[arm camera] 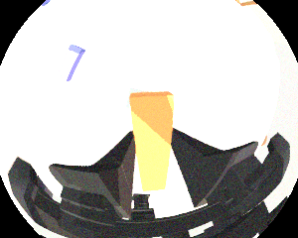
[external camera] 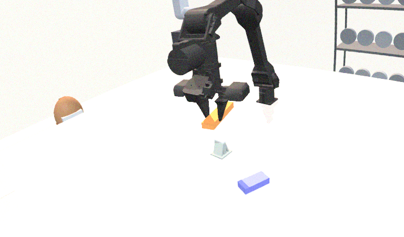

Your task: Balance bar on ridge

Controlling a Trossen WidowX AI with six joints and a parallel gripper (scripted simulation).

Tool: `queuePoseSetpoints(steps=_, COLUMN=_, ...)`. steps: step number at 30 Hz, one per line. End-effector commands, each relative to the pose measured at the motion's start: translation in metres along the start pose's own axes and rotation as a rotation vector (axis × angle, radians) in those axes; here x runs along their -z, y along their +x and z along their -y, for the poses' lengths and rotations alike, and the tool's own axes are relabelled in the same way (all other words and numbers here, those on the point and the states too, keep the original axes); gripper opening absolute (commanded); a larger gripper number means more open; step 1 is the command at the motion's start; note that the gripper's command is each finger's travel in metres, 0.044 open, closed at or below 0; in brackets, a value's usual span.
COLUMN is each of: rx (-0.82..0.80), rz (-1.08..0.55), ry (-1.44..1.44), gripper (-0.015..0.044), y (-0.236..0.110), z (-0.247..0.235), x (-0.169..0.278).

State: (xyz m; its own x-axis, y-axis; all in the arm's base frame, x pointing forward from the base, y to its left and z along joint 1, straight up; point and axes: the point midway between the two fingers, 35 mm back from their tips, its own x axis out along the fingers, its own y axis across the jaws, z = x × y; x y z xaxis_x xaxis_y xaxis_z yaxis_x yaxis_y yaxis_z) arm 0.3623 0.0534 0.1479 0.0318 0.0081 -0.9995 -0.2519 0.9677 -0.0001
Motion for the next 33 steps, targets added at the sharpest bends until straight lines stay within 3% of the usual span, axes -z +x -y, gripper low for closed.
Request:
queuePoseSetpoints(steps=1, rx=0.003, rz=0.007, ry=0.111, gripper=0.0000, y=-0.001, z=-0.006, x=-0.013)
queuePoseSetpoints(steps=7, rx=0.002, rz=0.008, ry=0.272, gripper=0.0000, y=0.001, z=-0.007, x=-0.030)
queuePoseSetpoints(steps=33, rx=0.002, rz=0.008, ry=0.276, gripper=0.0000, y=0.038, z=-0.004, x=-0.030)
